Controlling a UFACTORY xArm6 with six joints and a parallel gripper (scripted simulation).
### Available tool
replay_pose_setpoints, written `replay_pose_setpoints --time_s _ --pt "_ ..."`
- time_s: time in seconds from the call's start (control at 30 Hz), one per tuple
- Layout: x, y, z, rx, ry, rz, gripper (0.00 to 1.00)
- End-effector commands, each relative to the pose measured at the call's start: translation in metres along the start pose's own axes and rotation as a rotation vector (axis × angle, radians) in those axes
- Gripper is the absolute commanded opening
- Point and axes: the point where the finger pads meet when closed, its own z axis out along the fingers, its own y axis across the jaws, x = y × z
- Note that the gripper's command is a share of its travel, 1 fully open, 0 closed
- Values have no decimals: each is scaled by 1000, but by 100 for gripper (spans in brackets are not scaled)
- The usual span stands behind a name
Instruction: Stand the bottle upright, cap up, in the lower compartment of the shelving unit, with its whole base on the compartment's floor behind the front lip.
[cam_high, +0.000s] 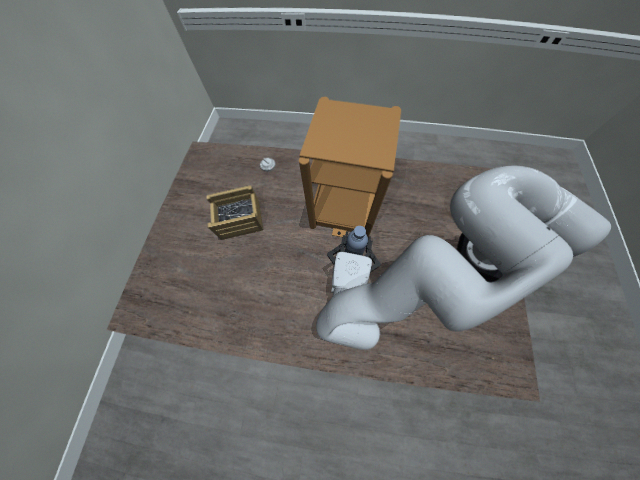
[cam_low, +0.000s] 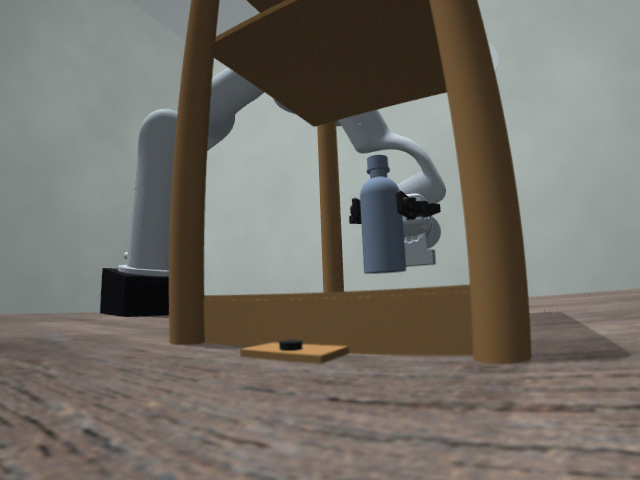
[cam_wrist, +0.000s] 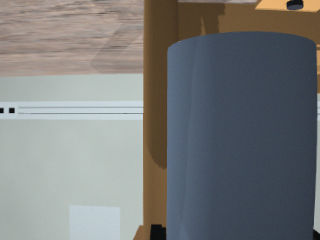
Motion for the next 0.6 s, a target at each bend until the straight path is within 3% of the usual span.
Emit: replay_pose_setpoints --time_s 0.0,0.57 --pt "-1 6 -1 0 2 3 0" --pt "-1 48 -1 0 2 3 0"
